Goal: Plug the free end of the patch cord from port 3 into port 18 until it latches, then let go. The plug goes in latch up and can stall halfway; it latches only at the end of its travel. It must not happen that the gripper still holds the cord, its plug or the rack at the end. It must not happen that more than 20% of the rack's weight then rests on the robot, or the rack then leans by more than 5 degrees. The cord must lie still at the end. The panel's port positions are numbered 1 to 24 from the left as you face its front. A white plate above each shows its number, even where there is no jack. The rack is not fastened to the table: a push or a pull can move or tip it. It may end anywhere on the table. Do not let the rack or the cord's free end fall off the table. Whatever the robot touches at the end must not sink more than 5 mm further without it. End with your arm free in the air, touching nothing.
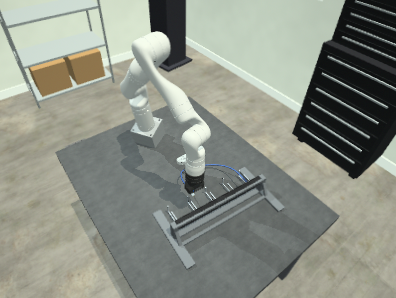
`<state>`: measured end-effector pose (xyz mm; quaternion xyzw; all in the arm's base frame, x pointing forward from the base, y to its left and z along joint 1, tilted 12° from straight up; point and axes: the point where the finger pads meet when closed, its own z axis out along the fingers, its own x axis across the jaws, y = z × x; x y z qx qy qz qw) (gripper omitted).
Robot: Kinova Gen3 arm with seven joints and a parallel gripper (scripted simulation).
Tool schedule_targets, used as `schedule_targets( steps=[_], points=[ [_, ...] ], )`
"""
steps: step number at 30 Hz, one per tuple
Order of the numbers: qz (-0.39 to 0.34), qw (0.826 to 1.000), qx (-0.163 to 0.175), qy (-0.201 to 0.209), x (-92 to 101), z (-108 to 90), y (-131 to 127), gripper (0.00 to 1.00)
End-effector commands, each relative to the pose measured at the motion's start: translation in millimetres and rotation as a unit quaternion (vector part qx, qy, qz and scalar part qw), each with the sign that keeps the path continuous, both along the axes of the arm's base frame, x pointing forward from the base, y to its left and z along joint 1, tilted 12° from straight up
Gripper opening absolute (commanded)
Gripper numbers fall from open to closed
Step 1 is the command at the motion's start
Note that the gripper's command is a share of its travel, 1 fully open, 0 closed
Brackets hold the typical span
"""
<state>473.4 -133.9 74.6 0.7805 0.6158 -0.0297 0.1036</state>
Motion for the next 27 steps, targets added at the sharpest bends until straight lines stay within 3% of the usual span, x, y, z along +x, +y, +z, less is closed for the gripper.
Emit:
schedule_targets(
  steps=[1, 27],
  points=[
    [0.000, 1.000, 0.000, 0.000, 2.7, -2.1, -1, 0.00],
    [0.000, 1.000, 0.000, 0.000, 27.9, -20.7, -12, 0.00]
  ],
)
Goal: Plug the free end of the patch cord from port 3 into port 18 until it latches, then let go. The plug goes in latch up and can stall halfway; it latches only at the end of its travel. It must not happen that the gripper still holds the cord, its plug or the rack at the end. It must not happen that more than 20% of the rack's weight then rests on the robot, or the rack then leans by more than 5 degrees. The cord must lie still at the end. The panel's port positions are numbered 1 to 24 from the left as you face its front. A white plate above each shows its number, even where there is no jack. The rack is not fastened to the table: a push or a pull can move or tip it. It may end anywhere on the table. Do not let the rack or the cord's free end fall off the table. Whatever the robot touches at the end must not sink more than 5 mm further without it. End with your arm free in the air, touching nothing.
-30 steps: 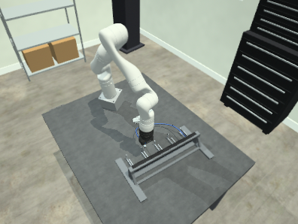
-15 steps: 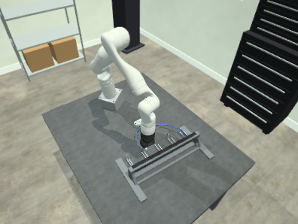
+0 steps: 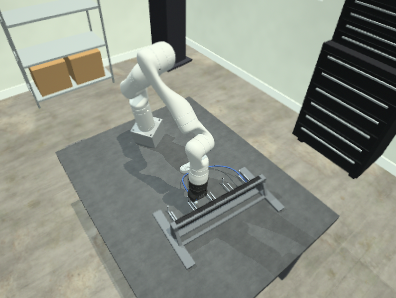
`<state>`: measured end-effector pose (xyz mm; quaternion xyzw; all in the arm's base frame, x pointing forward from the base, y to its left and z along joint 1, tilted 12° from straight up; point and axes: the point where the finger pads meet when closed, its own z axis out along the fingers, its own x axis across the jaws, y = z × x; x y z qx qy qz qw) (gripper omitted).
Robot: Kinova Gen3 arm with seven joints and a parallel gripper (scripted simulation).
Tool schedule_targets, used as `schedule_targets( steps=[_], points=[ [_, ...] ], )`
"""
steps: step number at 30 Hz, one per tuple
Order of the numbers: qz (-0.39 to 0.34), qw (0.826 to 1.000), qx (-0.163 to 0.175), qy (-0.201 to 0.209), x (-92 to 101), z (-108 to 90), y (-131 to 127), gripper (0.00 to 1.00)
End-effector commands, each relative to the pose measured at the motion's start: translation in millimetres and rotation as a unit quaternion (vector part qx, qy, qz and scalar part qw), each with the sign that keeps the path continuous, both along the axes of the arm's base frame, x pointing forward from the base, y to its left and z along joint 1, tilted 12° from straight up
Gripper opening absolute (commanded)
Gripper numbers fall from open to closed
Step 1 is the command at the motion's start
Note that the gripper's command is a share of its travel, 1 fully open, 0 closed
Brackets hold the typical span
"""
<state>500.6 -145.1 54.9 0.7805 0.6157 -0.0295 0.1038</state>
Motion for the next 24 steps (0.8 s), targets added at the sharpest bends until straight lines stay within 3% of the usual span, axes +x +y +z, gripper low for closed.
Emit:
schedule_targets(
  steps=[1, 24],
  points=[
    [0.000, 1.000, 0.000, 0.000, 1.2, -1.4, -0.7, 0.00],
    [0.000, 1.000, 0.000, 0.000, 2.7, -2.5, -1.3, 0.00]
  ],
)
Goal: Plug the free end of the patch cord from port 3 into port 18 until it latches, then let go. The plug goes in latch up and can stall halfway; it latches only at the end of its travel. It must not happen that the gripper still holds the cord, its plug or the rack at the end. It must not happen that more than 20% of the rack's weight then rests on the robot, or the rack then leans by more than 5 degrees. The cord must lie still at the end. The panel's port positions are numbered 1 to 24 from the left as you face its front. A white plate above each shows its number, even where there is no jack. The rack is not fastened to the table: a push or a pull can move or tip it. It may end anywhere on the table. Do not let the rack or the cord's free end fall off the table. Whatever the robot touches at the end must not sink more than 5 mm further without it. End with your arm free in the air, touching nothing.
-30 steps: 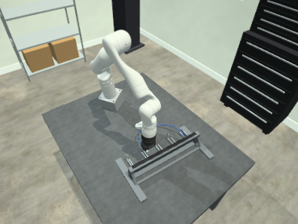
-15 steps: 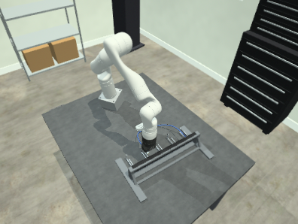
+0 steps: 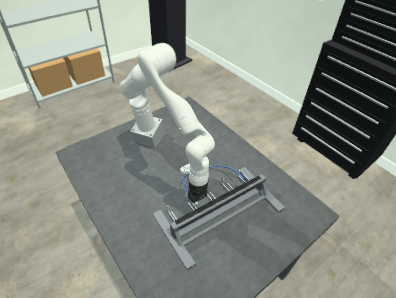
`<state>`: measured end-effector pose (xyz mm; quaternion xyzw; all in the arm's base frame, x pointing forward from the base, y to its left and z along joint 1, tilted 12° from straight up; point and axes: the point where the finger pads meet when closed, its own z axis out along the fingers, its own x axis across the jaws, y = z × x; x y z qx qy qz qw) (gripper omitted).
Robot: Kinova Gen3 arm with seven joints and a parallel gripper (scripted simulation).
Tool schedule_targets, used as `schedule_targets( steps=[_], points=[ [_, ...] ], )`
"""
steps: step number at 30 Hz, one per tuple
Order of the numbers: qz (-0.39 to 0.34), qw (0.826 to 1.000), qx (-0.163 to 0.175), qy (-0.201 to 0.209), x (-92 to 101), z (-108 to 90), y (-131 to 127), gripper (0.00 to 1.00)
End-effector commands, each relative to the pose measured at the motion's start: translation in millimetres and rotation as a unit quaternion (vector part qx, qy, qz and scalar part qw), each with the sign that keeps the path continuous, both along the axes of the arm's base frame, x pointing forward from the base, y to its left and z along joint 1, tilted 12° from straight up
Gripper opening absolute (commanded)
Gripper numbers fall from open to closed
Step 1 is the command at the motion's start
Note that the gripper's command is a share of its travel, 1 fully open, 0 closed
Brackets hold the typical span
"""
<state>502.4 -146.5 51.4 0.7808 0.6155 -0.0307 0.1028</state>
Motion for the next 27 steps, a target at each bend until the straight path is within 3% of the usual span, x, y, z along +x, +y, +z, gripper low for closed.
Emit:
schedule_targets(
  steps=[1, 27],
  points=[
    [0.000, 1.000, 0.000, -0.001, 1.2, 1.1, 0, 0.00],
    [0.000, 1.000, 0.000, -0.001, 25.4, 4.5, -5, 0.00]
  ],
)
